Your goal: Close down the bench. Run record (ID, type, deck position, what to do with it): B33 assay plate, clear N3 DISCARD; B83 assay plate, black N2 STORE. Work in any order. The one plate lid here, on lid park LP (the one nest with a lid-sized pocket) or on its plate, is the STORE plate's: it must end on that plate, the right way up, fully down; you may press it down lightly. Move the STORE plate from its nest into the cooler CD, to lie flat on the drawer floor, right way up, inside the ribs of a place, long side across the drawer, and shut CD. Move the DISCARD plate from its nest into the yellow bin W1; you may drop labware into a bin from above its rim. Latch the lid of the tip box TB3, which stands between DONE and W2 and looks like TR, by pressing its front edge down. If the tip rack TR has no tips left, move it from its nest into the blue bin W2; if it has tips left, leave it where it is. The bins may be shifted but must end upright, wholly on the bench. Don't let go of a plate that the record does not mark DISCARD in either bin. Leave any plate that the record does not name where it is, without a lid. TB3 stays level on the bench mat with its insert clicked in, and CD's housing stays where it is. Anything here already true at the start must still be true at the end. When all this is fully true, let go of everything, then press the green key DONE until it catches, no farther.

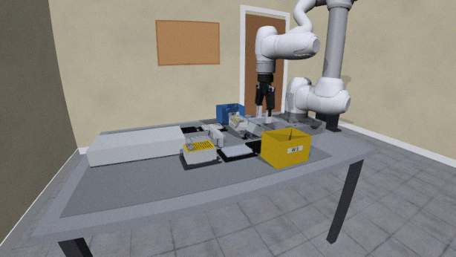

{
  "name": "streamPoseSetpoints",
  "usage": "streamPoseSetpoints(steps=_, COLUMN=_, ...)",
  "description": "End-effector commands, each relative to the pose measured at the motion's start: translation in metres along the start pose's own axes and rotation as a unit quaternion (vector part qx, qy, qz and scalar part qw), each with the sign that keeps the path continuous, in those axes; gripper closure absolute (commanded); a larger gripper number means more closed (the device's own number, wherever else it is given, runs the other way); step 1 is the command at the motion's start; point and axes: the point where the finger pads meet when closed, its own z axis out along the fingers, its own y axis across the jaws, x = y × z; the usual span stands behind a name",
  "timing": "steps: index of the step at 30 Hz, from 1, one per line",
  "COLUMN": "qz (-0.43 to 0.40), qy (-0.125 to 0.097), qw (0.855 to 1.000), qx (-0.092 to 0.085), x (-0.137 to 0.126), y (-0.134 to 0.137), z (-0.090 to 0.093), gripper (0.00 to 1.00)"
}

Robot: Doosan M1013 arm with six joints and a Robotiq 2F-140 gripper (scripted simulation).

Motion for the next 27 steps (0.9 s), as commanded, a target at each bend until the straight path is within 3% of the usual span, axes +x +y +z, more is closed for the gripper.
streamPoseSetpoints(steps=1, qz=0.0, qy=0.0, qw=1.0, qx=0.0, x=0.008, y=0.007, z=0.0, gripper=1.0)
streamPoseSetpoints(steps=27, qz=0.0, qy=0.0, qw=1.0, qx=0.0, x=0.049, y=0.049, z=0.0, gripper=1.0)
